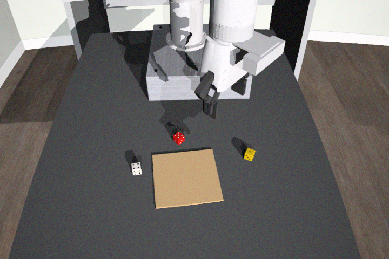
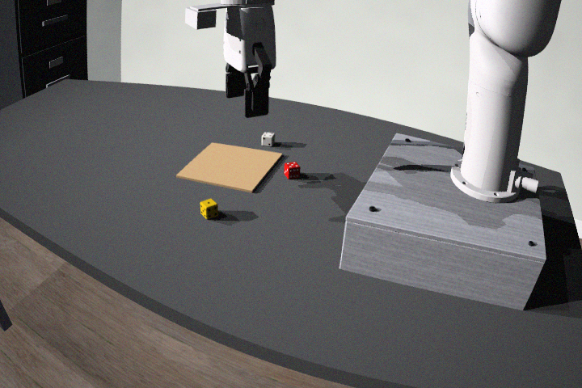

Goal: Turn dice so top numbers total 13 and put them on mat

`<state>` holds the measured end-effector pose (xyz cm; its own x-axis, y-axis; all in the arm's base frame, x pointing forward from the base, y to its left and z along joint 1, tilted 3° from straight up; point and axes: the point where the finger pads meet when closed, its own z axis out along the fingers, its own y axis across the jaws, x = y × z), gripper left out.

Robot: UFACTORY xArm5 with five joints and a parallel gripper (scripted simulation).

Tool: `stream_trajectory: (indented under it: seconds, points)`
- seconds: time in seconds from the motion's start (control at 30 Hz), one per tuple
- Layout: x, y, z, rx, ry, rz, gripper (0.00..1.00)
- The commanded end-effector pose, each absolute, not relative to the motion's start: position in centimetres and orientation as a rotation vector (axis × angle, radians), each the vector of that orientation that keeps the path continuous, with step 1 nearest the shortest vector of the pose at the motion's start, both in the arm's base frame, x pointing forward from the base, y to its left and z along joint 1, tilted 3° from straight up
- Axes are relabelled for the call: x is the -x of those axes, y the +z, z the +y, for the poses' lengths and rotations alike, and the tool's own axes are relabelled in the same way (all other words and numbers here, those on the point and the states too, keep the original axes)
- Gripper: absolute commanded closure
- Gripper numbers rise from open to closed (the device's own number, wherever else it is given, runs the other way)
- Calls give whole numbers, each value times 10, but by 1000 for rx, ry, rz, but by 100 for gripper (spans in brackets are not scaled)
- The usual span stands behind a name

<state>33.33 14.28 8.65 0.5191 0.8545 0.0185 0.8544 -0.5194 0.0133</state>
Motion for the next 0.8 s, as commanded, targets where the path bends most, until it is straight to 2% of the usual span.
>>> stream_trajectory:
  seconds: [0.0,0.2,0.77]
  points:
    - [-342,84,190,-2591,61,1769,0]
    - [-342,81,211,-2522,69,1866,0]
    - [-342,81,211,-2524,69,1863,0]
